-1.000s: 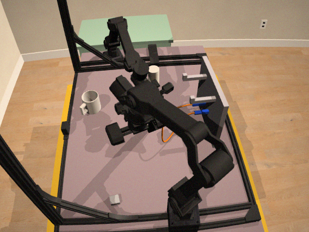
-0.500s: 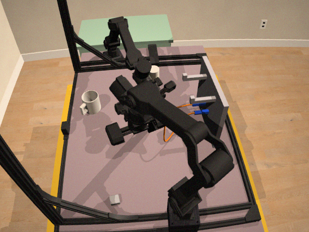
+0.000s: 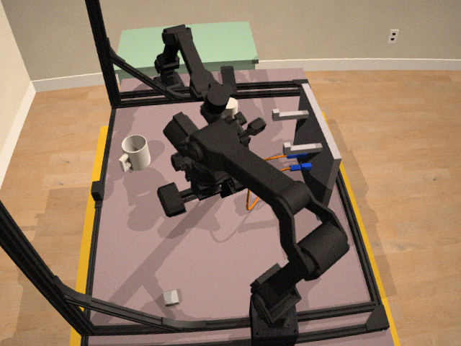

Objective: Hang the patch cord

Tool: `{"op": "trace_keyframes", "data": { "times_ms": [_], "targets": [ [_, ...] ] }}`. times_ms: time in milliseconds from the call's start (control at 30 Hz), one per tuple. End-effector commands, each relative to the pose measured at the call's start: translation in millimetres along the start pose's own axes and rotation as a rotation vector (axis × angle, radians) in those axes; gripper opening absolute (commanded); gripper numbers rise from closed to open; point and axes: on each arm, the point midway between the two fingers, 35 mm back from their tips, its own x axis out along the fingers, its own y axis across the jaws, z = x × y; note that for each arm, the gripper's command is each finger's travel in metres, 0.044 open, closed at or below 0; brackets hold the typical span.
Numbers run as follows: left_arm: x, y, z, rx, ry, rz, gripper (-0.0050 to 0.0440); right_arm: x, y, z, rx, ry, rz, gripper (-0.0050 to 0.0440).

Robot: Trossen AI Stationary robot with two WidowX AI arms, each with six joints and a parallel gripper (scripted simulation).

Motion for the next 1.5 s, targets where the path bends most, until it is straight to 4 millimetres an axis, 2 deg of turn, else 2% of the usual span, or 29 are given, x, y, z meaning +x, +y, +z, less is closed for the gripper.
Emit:
{"op": "trace_keyframes", "data": {
  "times_ms": [0, 1467],
  "targets": [
    [-5, 7, 16, -0.019, -0.026, 0.003, 0.0025, -6, 1, 2, 0.002, -0.023, 0.005, 0.0440],
    [-11, 33, 36, -0.111, 0.003, -0.009, 0.0025, -6, 1, 2, 0.002, -0.023, 0.005, 0.0440]
  ]
}}
